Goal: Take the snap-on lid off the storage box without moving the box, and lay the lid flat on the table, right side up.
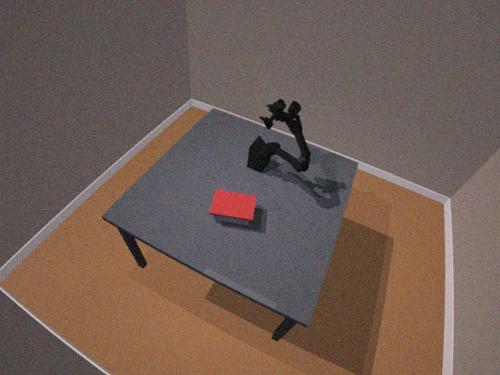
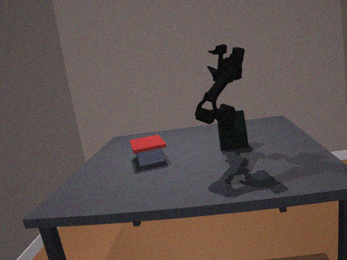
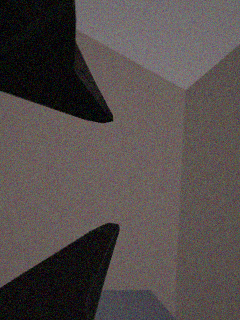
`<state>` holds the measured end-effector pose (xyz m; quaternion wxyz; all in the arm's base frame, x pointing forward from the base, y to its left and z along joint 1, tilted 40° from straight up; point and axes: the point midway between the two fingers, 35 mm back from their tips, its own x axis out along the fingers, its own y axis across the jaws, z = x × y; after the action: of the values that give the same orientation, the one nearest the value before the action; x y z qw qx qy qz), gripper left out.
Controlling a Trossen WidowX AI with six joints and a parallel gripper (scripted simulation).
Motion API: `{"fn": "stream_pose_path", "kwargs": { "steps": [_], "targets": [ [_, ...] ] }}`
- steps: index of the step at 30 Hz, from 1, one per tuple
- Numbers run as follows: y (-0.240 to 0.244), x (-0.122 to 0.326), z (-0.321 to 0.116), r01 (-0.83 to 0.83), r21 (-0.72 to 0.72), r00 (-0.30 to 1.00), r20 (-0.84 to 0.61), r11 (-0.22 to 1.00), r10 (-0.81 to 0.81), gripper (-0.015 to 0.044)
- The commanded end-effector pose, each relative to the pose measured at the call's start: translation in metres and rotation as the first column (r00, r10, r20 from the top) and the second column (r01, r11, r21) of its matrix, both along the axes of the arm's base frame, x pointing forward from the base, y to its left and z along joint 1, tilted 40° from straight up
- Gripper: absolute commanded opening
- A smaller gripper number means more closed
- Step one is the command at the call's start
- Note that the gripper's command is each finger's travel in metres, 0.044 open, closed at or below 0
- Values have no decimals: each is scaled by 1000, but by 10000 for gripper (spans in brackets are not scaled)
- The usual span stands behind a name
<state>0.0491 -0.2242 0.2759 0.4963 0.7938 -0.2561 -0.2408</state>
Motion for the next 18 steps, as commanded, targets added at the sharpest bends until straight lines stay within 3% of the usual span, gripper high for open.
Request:
{"fn": "stream_pose_path", "kwargs": {
  "steps": [1,6,13,18],
  "targets": [
    [-1,1,-1,-8,2,1000,0,1000,8,374],
    [-10,40,-24,-213,50,977,2,976,214,243],
    [-6,99,-59,-464,111,884,2,879,467,235],
    [18,155,-95,-664,166,739,-2,729,674,235]
  ]
}}
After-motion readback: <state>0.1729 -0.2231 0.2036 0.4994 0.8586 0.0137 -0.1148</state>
